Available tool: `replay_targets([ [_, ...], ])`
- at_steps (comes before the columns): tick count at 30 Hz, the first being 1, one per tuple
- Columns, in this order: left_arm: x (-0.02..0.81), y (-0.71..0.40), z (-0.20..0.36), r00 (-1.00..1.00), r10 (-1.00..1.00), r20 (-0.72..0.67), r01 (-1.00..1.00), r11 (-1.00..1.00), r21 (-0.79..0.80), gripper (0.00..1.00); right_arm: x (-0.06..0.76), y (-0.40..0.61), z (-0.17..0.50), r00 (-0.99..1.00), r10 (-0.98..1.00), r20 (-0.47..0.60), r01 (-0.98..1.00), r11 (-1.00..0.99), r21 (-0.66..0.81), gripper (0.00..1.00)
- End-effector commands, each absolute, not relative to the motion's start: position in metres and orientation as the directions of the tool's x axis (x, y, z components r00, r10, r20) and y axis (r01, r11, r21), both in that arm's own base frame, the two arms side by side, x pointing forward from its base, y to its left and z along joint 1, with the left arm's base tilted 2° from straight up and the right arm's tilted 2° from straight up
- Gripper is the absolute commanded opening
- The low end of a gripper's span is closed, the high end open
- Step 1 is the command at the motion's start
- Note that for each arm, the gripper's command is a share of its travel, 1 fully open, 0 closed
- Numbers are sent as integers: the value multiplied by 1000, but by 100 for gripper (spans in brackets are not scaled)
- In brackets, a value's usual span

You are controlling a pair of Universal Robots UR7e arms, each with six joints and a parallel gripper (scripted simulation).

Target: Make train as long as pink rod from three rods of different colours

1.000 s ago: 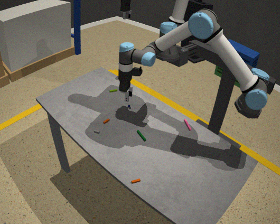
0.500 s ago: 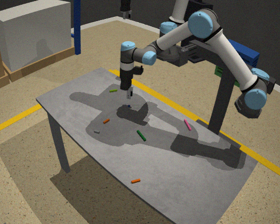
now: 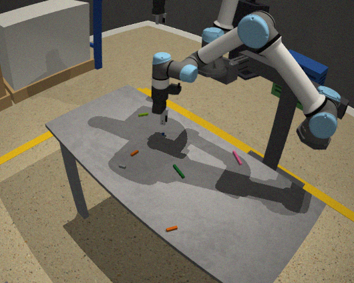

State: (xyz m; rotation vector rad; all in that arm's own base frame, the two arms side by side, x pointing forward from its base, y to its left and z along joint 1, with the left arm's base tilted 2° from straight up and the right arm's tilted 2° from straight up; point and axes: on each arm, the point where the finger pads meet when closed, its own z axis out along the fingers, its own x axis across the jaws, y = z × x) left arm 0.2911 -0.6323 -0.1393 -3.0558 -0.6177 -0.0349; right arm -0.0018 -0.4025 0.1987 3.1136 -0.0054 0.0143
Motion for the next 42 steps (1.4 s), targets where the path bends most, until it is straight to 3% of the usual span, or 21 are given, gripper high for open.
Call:
replay_targets([
  [1,291,-633,-139,921,388,26,389,-921,-16,54,-2,-403,199,1000,-3,10,-4,-1000,30,100],
  [42,292,-632,-184,921,388,26,389,-921,-16,54,-2,-403,199,1000,-3,10,-4,-1000,30,100],
])
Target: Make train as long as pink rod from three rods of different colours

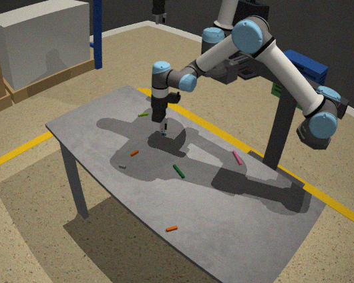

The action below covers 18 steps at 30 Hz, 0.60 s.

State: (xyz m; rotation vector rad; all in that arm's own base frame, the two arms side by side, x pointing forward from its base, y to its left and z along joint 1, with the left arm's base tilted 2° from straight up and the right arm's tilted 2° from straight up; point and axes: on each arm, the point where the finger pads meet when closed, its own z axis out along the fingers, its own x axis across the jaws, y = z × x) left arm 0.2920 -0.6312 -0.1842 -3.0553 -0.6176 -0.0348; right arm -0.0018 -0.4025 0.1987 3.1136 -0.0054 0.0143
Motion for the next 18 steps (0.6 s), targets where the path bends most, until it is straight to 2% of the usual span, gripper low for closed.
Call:
replay_targets([
  [1,292,-632,-184,921,388,26,389,-921,-16,54,-2,-403,199,1000,-3,10,-4,-1000,30,100],
  [18,292,-632,-190,921,388,26,389,-921,-16,54,-2,-403,199,1000,-3,10,-4,-1000,30,100],
])
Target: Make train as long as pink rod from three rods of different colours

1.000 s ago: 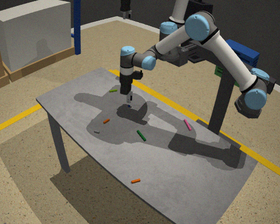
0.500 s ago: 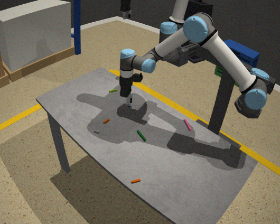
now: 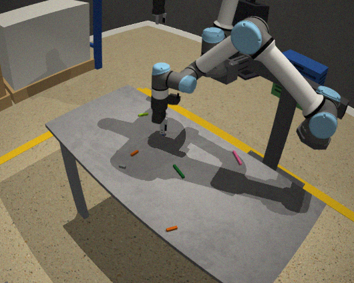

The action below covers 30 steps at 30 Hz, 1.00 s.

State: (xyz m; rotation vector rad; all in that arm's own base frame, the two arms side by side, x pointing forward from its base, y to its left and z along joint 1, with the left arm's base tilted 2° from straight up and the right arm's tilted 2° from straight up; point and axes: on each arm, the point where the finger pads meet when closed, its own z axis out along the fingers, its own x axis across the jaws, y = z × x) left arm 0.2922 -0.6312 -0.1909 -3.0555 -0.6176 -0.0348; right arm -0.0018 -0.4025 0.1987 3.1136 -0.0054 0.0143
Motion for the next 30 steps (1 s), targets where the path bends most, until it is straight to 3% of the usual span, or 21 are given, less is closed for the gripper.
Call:
replay_targets([
  [1,292,-632,-190,921,388,26,389,-921,-16,54,-2,-403,199,1000,-3,10,-4,-1000,30,100],
  [30,293,-632,-202,921,388,26,389,-921,-16,54,-2,-403,199,1000,-3,10,-4,-1000,30,100],
])
